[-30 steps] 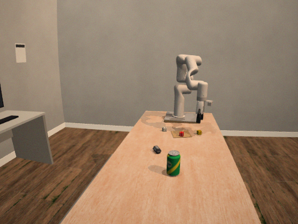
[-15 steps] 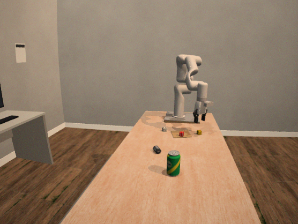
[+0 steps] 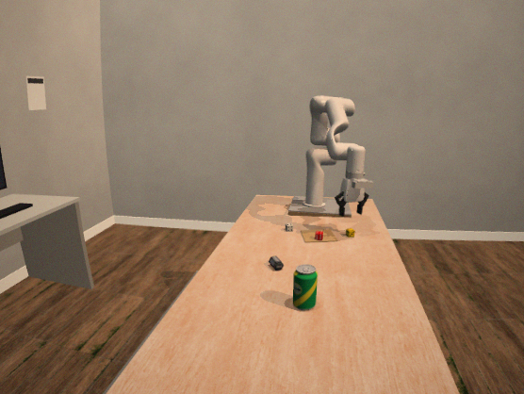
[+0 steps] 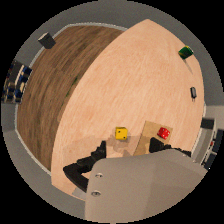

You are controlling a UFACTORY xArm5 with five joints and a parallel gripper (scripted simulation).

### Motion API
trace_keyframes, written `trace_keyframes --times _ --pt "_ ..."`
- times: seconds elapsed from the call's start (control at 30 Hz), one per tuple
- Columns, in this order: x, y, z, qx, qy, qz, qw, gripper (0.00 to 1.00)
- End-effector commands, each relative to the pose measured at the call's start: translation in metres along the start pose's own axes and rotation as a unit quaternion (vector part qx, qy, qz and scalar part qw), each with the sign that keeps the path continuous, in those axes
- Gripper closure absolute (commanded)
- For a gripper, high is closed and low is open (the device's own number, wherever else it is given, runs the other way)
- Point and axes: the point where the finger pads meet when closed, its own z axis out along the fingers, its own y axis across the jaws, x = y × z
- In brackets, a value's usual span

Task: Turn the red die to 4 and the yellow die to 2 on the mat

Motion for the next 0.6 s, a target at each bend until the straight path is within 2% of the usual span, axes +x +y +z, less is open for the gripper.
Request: trace_keyframes --times 0.0,0.1,0.13,0.57 --pt "0.0012 0.0001 -0.0011 0.000 0.002 0.016 1.000 0.00" --pt "0.0012 0.0001 -0.0011 0.000 0.002 0.018 1.000 0.00" --pt "0.0012 0.0001 -0.0011 0.000 0.002 0.018 1.000 0.53" --pt "0.0012 0.0001 -0.0011 0.000 0.002 0.018 1.000 0.53"
